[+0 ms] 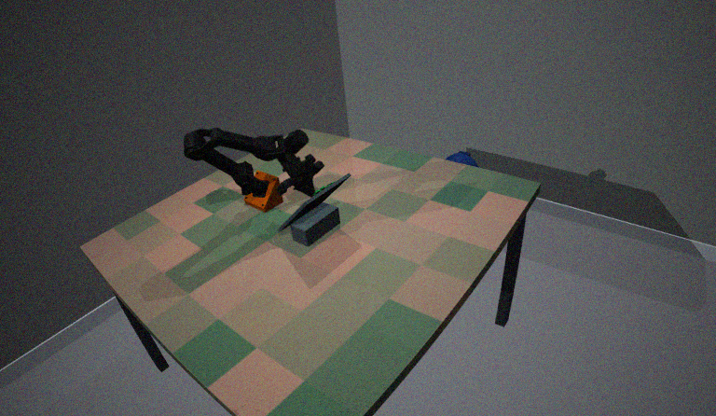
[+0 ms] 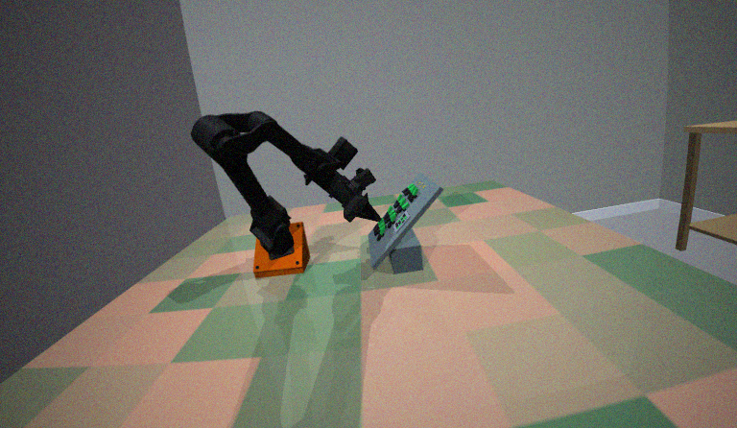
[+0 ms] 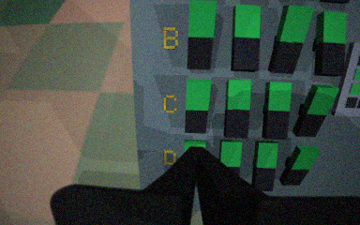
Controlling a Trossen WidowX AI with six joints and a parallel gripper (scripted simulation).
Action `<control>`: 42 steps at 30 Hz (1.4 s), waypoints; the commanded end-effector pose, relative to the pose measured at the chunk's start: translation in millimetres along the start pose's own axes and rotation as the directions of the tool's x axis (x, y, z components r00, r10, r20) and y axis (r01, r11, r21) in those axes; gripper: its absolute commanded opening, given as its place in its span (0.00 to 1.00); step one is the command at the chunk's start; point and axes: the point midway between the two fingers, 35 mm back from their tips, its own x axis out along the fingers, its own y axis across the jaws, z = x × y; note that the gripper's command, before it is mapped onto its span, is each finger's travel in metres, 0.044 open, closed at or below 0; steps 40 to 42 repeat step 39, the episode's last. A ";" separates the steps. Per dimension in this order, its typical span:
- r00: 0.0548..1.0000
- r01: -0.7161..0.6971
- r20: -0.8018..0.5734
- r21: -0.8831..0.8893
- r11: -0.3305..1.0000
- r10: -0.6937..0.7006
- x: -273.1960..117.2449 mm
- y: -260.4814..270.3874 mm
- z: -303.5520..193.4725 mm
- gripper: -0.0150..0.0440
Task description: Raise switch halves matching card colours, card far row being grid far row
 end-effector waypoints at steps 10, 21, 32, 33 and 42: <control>1.000 -0.013 -0.002 -0.002 1.000 0.013 -21.1 5.2 -1.7 0.25; 1.000 -0.009 0.021 -0.006 1.000 0.009 -64.0 1.4 -3.7 0.25; 1.000 -0.007 0.021 -0.007 1.000 0.007 -71.4 -35.8 47.4 0.25; 1.000 -0.007 0.021 -0.007 1.000 0.007 -71.4 -35.8 47.4 0.25; 1.000 -0.007 0.021 -0.007 1.000 0.007 -71.4 -35.8 47.4 0.25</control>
